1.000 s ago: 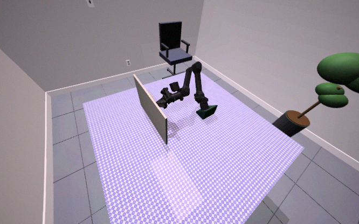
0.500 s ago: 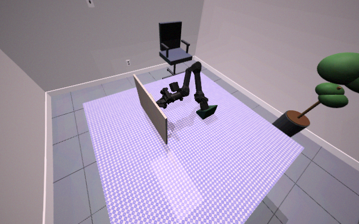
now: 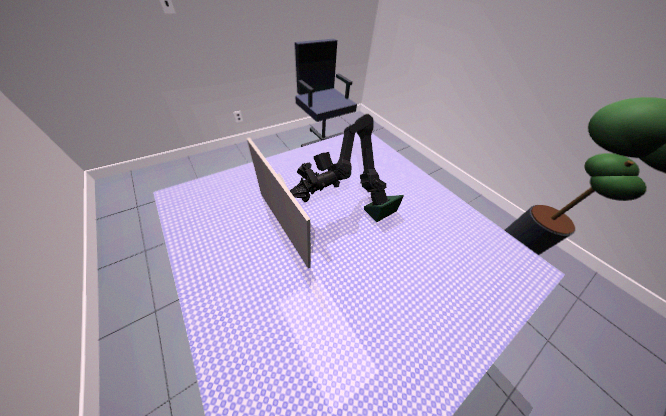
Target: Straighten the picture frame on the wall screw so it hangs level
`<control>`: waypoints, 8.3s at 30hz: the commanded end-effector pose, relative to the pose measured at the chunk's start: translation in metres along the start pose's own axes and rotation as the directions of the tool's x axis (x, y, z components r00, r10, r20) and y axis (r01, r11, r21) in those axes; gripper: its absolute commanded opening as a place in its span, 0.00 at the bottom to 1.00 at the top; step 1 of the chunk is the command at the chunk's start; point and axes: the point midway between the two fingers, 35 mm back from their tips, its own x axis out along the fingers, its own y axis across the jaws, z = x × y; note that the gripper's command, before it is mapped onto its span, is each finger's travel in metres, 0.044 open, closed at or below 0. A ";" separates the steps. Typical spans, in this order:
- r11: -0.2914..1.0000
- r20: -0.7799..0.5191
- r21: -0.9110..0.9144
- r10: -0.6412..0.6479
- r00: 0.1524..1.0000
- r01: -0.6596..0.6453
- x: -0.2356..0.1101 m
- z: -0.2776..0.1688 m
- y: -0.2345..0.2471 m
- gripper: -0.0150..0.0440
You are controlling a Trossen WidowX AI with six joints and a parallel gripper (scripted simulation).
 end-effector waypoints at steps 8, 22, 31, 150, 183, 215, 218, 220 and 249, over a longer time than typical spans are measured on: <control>1.000 0.001 0.002 0.003 1.000 -0.003 0.000 0.000 0.001 0.25; 1.000 0.001 0.002 0.003 1.000 -0.003 0.000 0.000 0.004 0.25; 1.000 0.001 0.003 0.003 1.000 -0.003 0.000 0.000 0.006 0.25; 1.000 0.001 0.003 0.003 1.000 -0.003 0.000 0.010 0.009 0.25; 1.000 0.001 0.002 0.003 1.000 -0.003 0.000 0.010 0.009 0.25; 1.000 0.001 0.002 0.003 1.000 -0.003 0.000 0.008 -0.001 0.25; 1.000 0.000 0.000 0.003 1.000 -0.003 0.000 0.008 0.000 0.25; 1.000 0.000 0.000 0.002 1.000 -0.002 0.000 0.008 0.000 0.25; 0.992 -0.001 0.125 0.003 1.000 -0.003 0.000 0.008 0.001 0.25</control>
